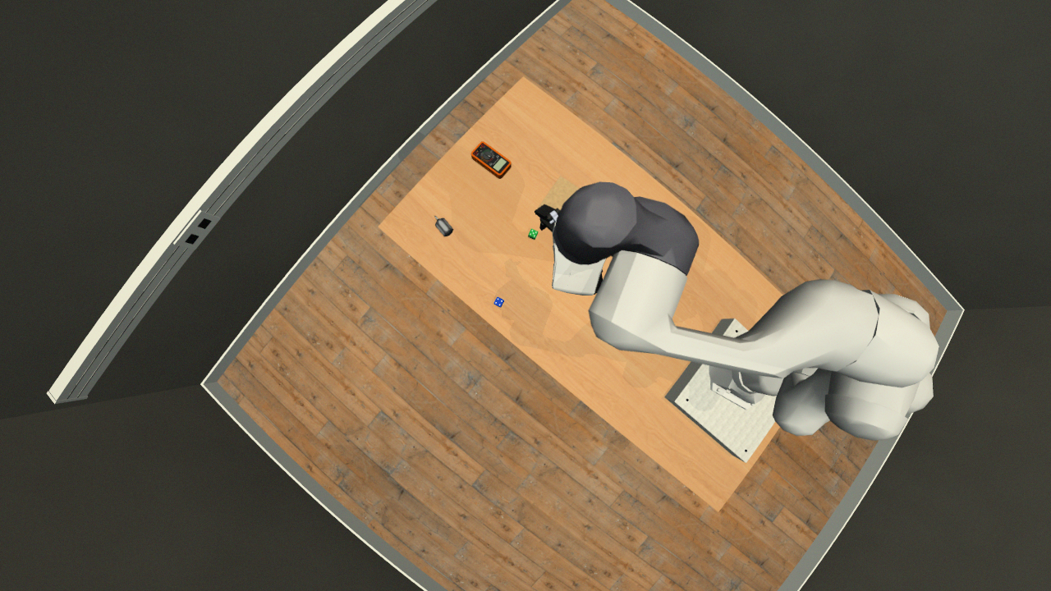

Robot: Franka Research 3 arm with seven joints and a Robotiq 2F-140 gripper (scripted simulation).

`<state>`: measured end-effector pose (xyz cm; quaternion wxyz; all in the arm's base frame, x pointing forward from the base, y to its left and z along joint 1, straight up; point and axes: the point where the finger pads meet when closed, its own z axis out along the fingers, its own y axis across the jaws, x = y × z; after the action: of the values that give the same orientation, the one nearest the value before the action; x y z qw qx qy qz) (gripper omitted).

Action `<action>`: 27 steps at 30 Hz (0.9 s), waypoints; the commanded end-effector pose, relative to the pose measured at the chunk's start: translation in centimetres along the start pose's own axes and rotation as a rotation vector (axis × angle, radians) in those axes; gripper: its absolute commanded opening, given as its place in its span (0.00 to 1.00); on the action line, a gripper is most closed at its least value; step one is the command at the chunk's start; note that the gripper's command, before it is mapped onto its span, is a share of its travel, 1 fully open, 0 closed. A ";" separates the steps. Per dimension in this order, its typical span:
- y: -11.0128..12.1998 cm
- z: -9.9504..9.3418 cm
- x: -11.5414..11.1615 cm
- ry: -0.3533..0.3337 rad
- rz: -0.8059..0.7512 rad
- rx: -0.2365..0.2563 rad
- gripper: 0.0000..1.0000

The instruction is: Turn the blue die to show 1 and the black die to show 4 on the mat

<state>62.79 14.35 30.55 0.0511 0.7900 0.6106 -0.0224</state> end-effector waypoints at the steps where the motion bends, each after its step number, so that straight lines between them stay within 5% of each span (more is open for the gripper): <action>1: 0.0 0.0 0.0 0.000 0.000 0.000 1.00; 19: 0.3 0.3 0.1 0.001 -0.005 0.001 1.00; 23: 4.5 5.5 0.7 0.018 -0.079 0.012 1.00; 24: 4.5 5.5 0.7 0.018 -0.079 0.012 1.00; 25: 6.1 7.9 0.8 0.028 -0.108 0.017 1.00; 26: 6.1 7.9 0.8 0.028 -0.108 0.017 1.00; 27: 7.8 10.6 0.8 0.040 -0.138 0.023 1.00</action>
<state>67.25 12.96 24.28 0.0382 0.7823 0.6212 -0.0244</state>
